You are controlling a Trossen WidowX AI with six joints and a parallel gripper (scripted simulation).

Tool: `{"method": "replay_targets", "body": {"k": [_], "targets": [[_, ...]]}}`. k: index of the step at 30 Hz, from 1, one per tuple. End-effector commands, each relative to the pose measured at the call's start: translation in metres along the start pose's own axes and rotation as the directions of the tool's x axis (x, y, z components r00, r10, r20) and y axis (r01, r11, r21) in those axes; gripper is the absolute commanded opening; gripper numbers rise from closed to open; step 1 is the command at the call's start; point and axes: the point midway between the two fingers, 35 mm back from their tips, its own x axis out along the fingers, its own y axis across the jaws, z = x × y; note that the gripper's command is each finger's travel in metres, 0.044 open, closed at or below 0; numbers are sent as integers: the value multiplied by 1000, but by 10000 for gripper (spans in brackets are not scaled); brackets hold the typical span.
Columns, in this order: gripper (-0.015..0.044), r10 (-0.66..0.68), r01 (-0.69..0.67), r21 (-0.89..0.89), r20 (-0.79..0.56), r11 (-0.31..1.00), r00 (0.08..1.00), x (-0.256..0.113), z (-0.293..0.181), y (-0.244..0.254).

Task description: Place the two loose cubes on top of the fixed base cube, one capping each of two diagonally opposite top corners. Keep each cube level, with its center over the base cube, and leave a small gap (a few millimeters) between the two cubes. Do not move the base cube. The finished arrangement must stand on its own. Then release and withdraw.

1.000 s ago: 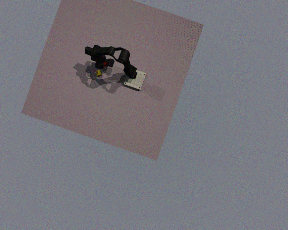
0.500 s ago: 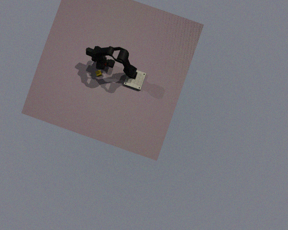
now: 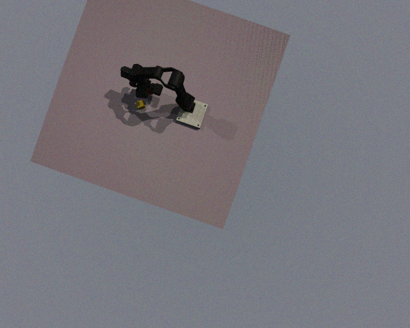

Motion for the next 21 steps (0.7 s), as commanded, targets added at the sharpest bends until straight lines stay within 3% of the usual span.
{"method": "replay_targets", "body": {"k": [1, 21], "targets": [[105, -14, 14, -2, -4, 1000, 1000, -16, -1, -5], [105, -14, 14, -2, -4, 1000, 1000, -80, 0, -1]]}}
